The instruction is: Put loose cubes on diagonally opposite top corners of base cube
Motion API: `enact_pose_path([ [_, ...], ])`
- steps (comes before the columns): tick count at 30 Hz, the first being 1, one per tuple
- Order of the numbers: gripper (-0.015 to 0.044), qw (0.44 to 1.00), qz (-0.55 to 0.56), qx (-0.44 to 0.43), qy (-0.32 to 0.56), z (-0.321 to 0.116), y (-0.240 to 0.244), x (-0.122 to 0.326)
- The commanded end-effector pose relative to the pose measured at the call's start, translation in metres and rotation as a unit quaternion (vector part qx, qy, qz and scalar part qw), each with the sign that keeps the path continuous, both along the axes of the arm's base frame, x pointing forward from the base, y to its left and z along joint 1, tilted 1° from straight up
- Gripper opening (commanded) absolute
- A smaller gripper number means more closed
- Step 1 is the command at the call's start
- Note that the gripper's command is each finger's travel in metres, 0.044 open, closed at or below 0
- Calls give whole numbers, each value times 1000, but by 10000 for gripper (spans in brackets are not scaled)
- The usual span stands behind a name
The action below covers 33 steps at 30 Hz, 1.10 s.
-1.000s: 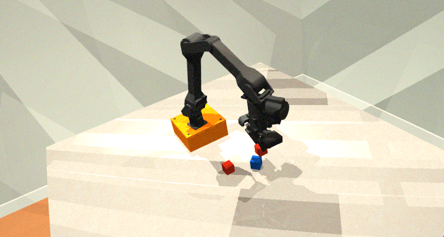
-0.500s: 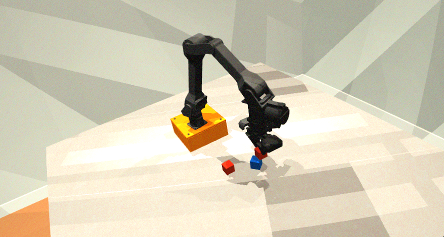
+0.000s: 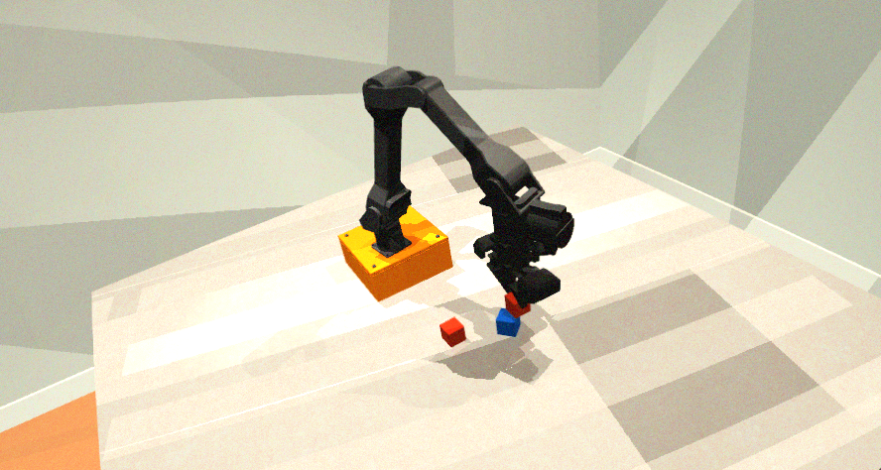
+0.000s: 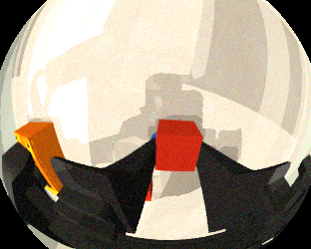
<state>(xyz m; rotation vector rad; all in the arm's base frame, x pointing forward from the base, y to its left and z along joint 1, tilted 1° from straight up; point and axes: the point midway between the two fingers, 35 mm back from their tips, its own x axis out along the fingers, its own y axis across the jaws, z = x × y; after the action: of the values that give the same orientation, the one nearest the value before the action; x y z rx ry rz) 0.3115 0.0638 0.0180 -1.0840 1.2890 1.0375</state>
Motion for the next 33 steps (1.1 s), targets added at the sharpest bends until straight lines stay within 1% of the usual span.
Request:
enact_pose_path([
  [1,105,1000,0,0,2,-1,0,-1],
  [5,105,1000,0,0,2,-1,0,-1],
  [9,205,1000,0,0,2,-1,0,-1],
  [14,205,1000,0,0,2,-1,0,-1],
  [33,205,1000,0,0,0,30,1,-1],
])
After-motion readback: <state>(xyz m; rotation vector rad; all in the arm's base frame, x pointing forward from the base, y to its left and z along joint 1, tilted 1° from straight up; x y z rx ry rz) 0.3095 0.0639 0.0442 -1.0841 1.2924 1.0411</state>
